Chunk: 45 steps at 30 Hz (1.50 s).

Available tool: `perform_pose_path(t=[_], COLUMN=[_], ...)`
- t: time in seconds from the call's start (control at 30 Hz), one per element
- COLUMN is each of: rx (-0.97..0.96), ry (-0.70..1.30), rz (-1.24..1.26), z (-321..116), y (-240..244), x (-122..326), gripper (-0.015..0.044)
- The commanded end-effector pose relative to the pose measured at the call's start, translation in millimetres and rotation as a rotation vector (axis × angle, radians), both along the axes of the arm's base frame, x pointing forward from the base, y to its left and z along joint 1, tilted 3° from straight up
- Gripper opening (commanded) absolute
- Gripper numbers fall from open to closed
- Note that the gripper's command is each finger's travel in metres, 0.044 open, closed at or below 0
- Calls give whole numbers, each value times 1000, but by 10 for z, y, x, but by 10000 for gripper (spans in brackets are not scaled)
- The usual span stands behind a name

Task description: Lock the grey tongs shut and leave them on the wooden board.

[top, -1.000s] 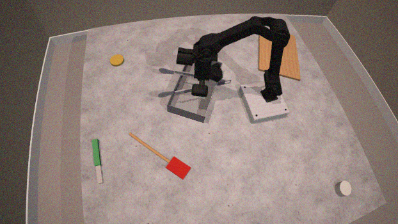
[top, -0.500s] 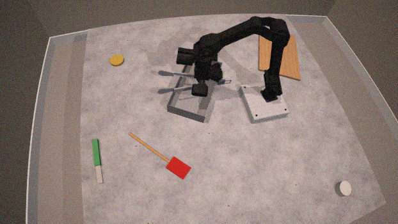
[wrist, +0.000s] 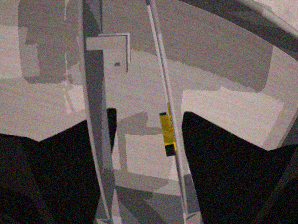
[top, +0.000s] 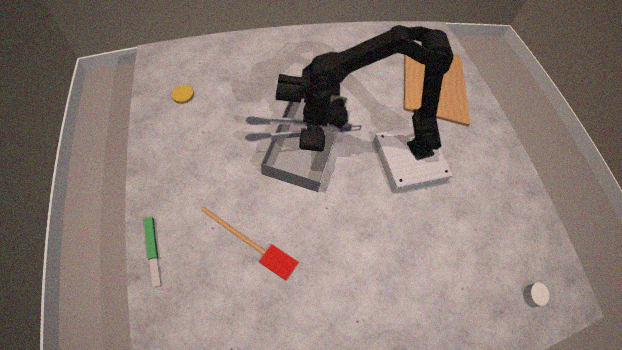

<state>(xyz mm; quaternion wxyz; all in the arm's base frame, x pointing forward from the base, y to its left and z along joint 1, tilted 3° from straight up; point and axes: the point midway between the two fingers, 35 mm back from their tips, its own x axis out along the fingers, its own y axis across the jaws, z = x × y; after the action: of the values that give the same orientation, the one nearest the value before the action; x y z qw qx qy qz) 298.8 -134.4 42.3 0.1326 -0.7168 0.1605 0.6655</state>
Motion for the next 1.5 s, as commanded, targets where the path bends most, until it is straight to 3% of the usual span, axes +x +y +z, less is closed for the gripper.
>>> perform_pose_path(t=[0.0,0.67,0.87,1.03,1.3,1.47], rx=[-3,-3,-3,-2,2,2], ry=[-1,-1,-1,-2,-3,-3], rz=[-1,-1,-1,2,15,16], z=[5,5,5,232,1235,1260], y=[-6,-6,-6,-11,60,63], x=[3,3,3,34,-46,-52], gripper=[147,13,-144,-150,-150,-150])
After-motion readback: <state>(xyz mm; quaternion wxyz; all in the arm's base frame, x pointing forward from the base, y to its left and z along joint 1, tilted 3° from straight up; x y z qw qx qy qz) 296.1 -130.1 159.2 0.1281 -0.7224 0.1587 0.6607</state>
